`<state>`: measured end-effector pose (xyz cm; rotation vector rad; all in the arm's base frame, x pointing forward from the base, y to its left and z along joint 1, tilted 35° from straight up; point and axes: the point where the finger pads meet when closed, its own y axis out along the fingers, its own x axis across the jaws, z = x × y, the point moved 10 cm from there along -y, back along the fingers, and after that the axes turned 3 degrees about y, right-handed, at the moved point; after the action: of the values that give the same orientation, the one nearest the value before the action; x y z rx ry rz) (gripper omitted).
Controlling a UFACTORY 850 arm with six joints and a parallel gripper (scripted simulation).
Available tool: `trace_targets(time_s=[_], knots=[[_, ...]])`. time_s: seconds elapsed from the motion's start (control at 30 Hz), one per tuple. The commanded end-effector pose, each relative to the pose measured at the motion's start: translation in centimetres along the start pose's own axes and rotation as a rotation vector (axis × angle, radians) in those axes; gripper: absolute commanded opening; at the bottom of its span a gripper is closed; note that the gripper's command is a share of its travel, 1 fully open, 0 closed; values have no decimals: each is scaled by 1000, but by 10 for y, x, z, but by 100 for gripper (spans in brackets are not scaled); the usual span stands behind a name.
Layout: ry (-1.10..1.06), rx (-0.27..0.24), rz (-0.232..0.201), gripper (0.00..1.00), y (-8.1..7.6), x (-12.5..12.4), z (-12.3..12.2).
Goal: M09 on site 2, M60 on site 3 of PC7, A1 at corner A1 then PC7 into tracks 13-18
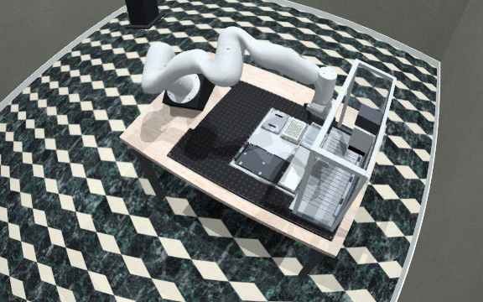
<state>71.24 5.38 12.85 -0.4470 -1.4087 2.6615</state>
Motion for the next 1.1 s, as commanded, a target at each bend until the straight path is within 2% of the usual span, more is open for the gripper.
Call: trace_targets(time_s=[0.0,1.07], knots=[[1,-1,2,100,4,-1,0],[1,-1,2,100,49,-1,0]])
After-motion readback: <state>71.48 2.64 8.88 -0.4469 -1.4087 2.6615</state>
